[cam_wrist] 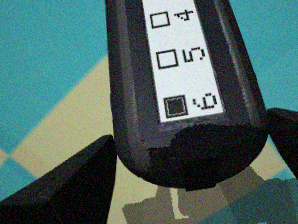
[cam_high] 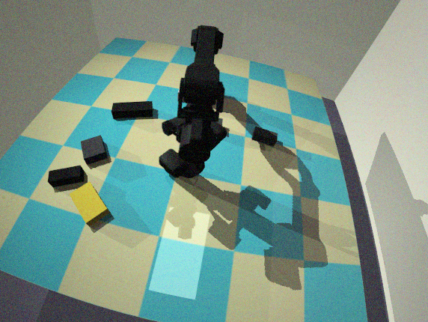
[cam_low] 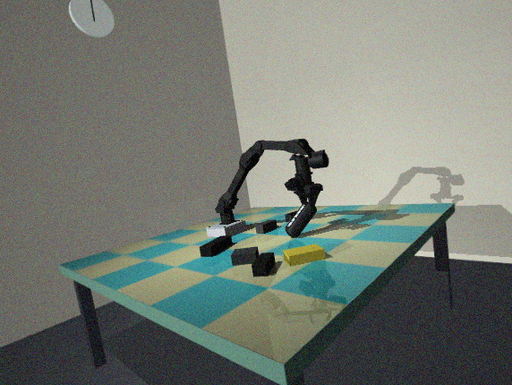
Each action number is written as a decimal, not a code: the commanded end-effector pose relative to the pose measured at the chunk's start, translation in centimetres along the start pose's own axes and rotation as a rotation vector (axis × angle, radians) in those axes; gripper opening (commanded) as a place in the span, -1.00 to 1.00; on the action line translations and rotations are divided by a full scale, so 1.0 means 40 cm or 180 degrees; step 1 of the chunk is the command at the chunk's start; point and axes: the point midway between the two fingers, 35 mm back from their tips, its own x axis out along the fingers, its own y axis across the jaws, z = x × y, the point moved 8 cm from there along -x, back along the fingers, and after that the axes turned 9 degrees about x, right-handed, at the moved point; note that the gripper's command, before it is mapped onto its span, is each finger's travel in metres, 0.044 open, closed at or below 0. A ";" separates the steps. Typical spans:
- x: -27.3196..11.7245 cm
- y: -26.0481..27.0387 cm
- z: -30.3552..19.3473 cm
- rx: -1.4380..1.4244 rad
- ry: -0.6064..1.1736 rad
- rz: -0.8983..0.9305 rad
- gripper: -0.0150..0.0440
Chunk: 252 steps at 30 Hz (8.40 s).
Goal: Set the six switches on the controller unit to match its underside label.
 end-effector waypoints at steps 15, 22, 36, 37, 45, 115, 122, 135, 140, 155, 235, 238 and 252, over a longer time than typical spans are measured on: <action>-0.026 0.009 0.041 0.0009 -0.0016 0.0023 0.65; -0.032 0.011 0.054 0.0009 -0.0017 0.0023 0.65; -0.042 0.015 0.080 0.0009 -0.0019 0.0023 0.65; -0.043 0.015 0.081 0.0009 -0.0019 0.0023 0.65; -0.048 0.018 0.097 0.0009 -0.0021 0.0024 0.65; -0.063 0.045 0.270 0.0009 -0.0037 0.0027 0.65; -0.062 0.048 0.288 0.0009 -0.0038 0.0027 0.65; -0.060 0.052 0.314 0.0009 -0.0041 0.0028 0.65; -0.059 0.054 0.324 0.0009 -0.0042 0.0028 0.65; -0.054 0.058 0.354 0.0009 -0.0044 0.0029 0.65; -0.001 0.082 0.501 0.0009 -0.0058 0.0031 0.65; 0.002 0.083 0.505 0.0009 -0.0059 0.0031 0.65; 0.017 0.086 0.528 0.0009 -0.0061 0.0032 0.65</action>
